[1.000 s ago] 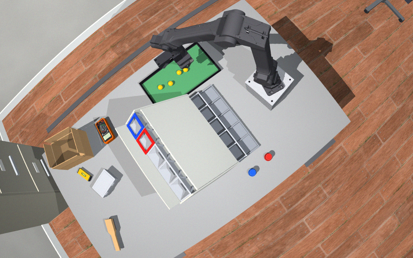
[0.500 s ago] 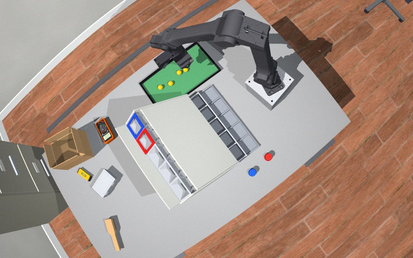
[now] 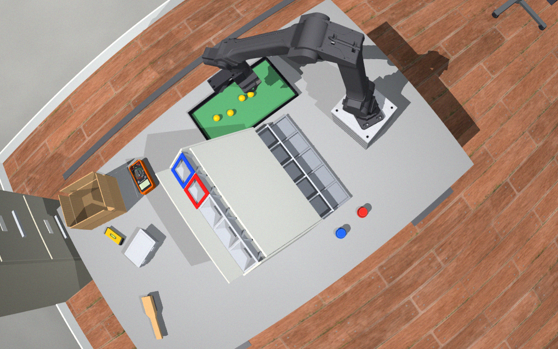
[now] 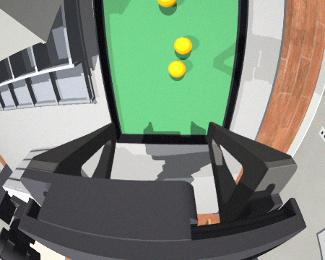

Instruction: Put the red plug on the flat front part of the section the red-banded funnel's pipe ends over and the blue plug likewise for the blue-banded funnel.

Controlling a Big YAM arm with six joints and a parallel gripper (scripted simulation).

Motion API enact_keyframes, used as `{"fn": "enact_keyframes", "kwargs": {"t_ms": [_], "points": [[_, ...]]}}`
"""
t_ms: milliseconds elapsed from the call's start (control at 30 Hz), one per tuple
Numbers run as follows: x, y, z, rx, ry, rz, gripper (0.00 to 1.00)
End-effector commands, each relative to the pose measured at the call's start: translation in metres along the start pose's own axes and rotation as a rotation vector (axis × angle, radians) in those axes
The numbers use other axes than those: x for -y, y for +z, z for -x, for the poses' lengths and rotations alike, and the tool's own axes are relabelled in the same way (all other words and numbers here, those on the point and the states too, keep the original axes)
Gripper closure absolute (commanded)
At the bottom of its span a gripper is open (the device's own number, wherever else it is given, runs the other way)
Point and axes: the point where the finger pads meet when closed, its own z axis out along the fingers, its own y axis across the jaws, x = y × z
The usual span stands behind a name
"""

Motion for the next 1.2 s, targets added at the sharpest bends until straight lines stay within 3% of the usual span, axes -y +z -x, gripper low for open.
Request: {"fn": "enact_keyframes", "kwargs": {"t_ms": [0, 467, 1100, 1167], "points": [[0.019, -0.008, 0.01, 0.02, -0.005, -0.024, 0.2], [0.028, -0.01, 0.014, 0.05, -0.018, -0.063, 0.2], [0.033, -0.013, 0.016, 0.028, -0.013, -0.036, 0.2], [0.032, 0.003, 0.016, 0.027, -0.013, -0.035, 0.2]]}}
